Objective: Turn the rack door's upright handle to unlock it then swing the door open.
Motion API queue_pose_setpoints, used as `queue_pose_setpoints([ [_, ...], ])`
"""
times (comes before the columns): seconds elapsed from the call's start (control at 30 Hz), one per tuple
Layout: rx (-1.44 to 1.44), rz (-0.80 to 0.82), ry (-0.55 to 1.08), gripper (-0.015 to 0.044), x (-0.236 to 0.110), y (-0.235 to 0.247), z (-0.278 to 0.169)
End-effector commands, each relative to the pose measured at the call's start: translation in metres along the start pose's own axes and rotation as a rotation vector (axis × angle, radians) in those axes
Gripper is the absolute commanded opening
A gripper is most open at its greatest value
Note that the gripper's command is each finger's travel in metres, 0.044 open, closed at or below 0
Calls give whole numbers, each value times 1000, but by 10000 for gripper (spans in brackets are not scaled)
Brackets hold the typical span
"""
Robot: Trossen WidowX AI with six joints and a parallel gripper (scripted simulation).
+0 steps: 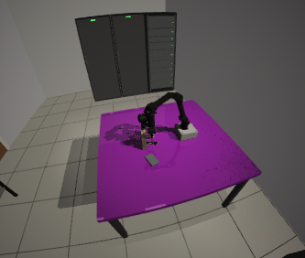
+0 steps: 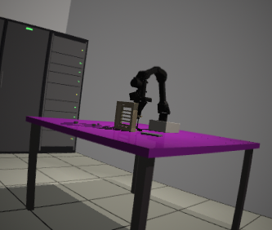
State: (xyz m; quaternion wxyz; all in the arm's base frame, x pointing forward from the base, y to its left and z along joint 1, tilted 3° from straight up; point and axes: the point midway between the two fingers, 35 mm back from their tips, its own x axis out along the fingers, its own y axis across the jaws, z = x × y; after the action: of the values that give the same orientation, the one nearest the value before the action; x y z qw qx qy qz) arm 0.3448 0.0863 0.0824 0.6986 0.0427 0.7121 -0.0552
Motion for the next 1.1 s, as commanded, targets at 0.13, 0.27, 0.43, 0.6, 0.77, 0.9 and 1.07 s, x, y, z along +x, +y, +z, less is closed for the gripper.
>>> queue_pose_setpoints([
  [0.13,3,0,-1,62,0,0,0],
  [0.27,3,0,-1,35,0,0,0],
  [0.43,-5,0,-1,27,0,0,0],
  [0.6,-218,0,-1,27,0,0,0],
  [0.77,-464,-1,-1,27,0,0,0],
  [0.9,-661,-1,-1,27,0,0,0],
  [1.07,-908,-1,-1,27,0,0,0],
])
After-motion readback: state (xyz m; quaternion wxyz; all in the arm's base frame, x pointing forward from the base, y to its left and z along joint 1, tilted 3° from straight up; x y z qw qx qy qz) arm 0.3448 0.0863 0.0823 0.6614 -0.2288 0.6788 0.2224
